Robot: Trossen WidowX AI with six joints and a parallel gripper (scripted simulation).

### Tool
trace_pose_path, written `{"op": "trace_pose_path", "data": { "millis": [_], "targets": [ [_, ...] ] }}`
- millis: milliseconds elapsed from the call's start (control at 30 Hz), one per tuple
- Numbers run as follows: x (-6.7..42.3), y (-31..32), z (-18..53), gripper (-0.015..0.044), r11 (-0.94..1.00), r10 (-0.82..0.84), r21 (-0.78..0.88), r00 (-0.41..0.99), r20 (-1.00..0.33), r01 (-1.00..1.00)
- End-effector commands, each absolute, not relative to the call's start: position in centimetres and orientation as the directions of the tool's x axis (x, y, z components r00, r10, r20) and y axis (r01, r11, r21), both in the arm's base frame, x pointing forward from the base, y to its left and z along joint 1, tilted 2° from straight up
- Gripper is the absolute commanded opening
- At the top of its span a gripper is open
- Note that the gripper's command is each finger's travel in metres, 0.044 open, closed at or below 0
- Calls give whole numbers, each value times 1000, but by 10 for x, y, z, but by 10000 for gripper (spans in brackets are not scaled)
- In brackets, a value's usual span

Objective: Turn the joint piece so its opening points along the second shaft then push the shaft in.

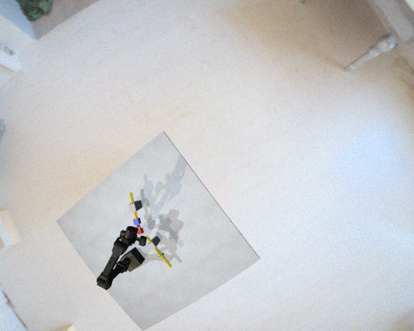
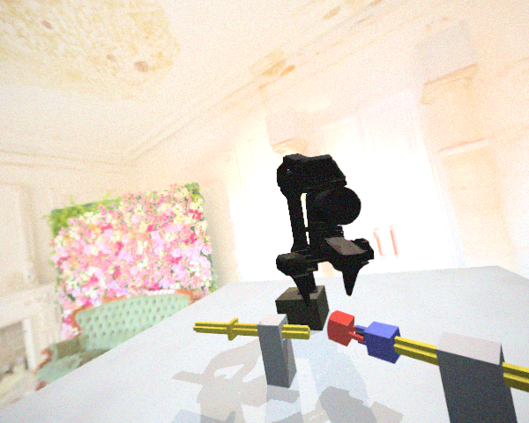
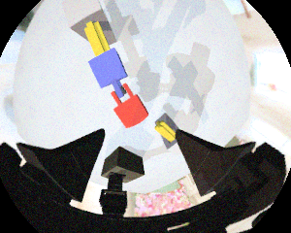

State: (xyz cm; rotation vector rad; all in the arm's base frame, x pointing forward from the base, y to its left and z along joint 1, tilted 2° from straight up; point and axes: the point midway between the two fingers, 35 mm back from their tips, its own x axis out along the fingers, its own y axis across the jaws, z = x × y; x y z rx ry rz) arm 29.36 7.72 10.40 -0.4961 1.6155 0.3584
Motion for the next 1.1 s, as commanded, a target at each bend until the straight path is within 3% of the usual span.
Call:
{"op": "trace_pose_path", "data": {
  "millis": [0,567,1067],
  "targets": [
    [294,76,120,440,915,-81,-57,-42,-996,-400],
    [286,72,179,440,988,-1,-3,-9,-1000,153],
    [275,49,147,440,983,-4,-5,-7,-1000,184]
  ]
}}
